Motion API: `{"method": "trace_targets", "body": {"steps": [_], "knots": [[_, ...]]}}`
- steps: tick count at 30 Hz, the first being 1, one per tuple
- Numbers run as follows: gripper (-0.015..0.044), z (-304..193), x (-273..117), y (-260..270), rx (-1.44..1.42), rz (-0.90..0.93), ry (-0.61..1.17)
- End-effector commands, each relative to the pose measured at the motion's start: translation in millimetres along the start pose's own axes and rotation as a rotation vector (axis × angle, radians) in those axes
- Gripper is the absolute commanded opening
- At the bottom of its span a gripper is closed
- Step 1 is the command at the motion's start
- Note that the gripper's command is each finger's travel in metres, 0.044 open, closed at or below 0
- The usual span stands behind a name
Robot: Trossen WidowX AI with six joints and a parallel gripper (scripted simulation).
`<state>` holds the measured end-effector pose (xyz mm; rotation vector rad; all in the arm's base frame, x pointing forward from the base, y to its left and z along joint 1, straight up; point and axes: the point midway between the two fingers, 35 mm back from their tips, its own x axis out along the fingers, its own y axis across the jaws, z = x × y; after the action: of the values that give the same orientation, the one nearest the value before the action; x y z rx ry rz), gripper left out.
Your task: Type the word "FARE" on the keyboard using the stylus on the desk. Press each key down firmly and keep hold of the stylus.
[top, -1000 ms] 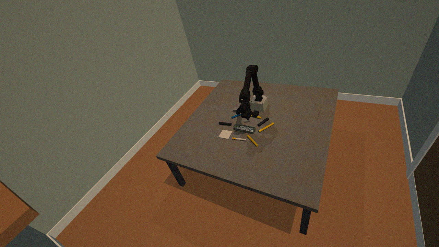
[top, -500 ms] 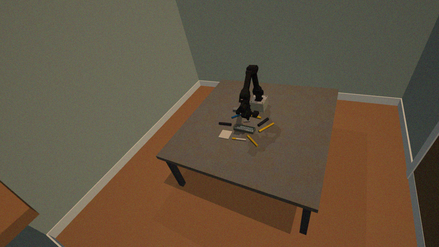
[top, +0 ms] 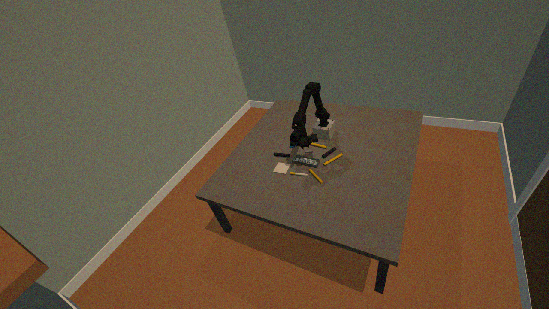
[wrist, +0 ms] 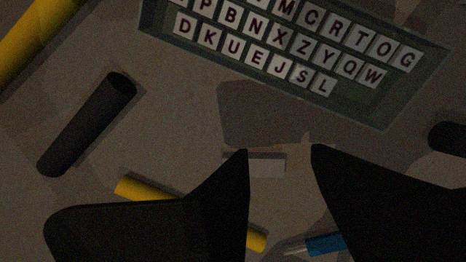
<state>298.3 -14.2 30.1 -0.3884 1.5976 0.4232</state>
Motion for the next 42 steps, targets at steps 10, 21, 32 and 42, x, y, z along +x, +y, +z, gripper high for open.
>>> {"method": "trace_targets", "body": {"steps": [10, 21, 32, 42], "knots": [[0.015, -81, 22, -57, -1.076, 0.258, 0.004], [0.015, -132, 31, -73, -1.589, 0.388, -0.176], [0.015, -159, 35, -80, -1.919, 0.41, -0.325], [0.015, -159, 35, -80, -1.92, 0.41, -0.325]]}}
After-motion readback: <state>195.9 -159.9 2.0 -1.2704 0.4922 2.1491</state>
